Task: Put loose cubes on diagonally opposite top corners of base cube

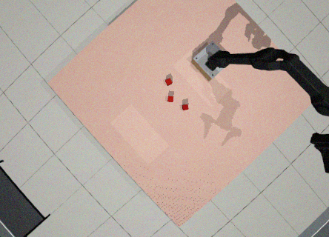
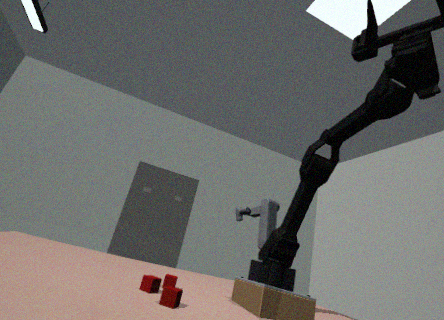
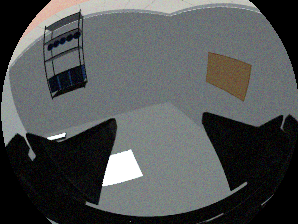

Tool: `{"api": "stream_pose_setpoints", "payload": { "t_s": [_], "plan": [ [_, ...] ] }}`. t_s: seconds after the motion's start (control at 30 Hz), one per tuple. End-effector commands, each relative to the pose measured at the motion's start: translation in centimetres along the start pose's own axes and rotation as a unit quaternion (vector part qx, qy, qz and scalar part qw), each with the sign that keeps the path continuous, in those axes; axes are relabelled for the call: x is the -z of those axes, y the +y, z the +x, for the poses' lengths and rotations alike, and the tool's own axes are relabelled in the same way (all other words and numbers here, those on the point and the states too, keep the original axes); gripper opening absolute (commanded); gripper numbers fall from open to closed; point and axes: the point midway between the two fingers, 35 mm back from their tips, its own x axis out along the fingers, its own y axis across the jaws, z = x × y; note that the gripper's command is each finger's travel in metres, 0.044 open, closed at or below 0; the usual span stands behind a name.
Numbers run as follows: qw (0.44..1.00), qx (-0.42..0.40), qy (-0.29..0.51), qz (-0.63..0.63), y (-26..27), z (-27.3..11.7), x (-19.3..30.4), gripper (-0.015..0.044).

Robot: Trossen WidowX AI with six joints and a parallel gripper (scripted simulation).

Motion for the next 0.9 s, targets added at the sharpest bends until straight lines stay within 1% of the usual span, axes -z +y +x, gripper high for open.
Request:
{"api": "stream_pose_setpoints", "payload": {
  "t_s": [0.0, 0.13, 0.27, 0.4, 0.6, 0.87],
  "plan": [
    [1.000, -0.001, -0.001, -0.006, 0.1, 0.1, -0.1, 0.0374],
    [0.991, -0.009, -0.016, -0.133, 2.0, 2.7, -1.7, 0.0269],
    [0.959, -0.015, -0.041, -0.279, 4.7, 5.5, -3.8, 0.0265],
    [0.907, -0.013, -0.072, -0.416, 7.7, 8.1, -6.1, 0.0265],
    [0.794, 0.007, -0.124, -0.595, 12.8, 11.1, -9.6, 0.0265],
    [0.598, 0.067, -0.195, -0.775, 20.7, 13.6, -14.5, 0.0265]
  ]
}}
